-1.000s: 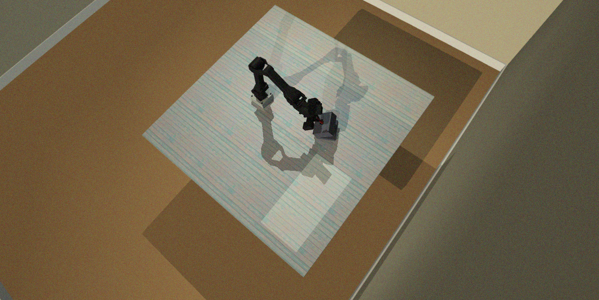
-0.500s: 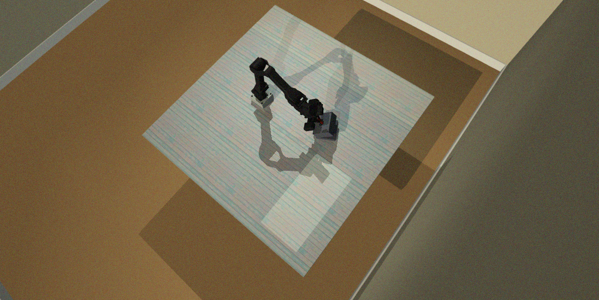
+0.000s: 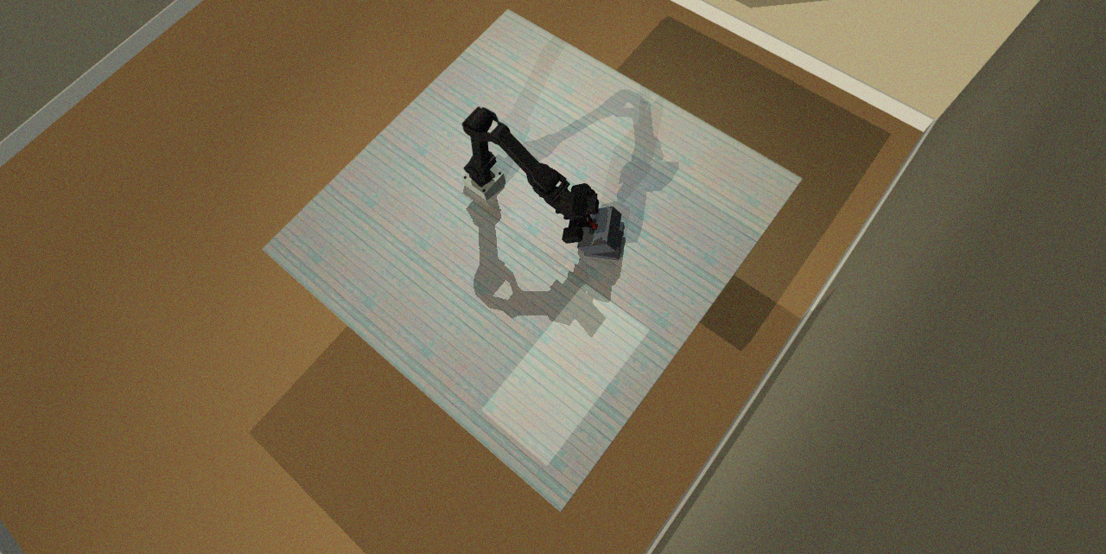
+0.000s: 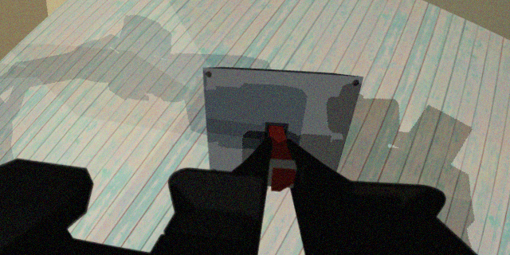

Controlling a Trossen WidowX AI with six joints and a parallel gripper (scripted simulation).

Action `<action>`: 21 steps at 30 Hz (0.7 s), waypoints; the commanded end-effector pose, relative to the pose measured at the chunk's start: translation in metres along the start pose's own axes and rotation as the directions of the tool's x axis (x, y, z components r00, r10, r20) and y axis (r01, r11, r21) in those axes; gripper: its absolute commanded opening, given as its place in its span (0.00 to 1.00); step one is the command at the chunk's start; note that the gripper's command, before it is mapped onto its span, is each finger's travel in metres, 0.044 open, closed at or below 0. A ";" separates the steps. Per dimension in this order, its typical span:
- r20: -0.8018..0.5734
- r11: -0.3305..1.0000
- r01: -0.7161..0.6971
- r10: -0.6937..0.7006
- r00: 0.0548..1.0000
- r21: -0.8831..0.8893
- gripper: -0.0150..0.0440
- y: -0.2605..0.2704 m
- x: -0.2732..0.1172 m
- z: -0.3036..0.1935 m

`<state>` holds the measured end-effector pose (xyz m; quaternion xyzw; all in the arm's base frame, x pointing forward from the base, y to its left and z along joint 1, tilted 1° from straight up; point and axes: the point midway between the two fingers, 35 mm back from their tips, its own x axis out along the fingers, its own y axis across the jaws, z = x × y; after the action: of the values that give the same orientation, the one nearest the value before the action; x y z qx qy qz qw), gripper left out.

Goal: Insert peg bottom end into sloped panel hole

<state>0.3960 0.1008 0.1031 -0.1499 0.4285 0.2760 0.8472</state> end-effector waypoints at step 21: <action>0.000 1.000 0.000 0.000 1.000 0.000 0.74 0.000 0.000 0.000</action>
<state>0.3962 0.1011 0.1025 -0.1496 0.4287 0.2763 0.8471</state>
